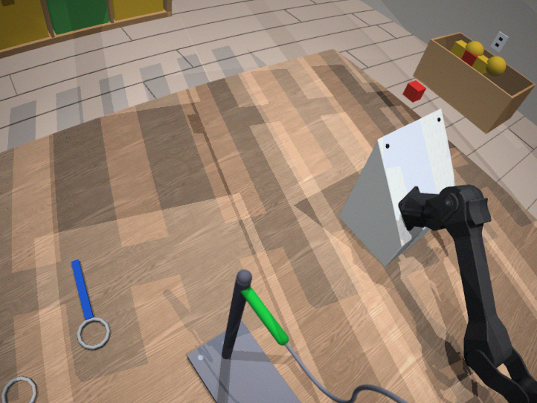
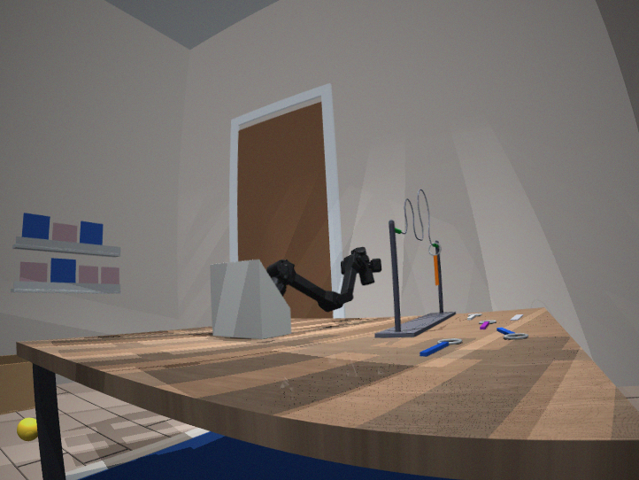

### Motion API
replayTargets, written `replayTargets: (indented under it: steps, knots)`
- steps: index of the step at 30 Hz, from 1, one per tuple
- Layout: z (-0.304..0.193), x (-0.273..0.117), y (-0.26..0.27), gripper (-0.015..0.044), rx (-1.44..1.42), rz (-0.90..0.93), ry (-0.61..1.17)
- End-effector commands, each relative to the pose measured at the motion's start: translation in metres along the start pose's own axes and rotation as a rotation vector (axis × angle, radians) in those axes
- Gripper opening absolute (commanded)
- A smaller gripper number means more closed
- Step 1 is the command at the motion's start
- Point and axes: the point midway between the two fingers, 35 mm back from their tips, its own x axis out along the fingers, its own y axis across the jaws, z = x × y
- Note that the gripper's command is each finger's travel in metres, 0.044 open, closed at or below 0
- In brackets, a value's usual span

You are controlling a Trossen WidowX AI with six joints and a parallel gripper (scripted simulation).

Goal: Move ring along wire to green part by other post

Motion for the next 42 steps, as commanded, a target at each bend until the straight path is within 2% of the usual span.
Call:
replayTargets:
  steps: [1, 9, 16, 26, 34, 42]
  knots:
    - [0.001, 0.0, 0.001, 0.0374, 0.0, 0.002, -0.002]
    - [0.043, 0.009, 0.028, 0.0164, 0.022, 0.049, -0.081]
    - [0.069, 0.013, 0.05, 0.016, 0.141, 0.094, -0.148]
    - [0.157, 0.007, 0.128, 0.016, 0.44, 0.352, -0.316]
    - [0.237, -0.028, 0.179, 0.016, 0.716, 0.624, -0.427]
    - [0.308, -0.085, 0.204, 0.016, 0.975, 0.918, -0.499]
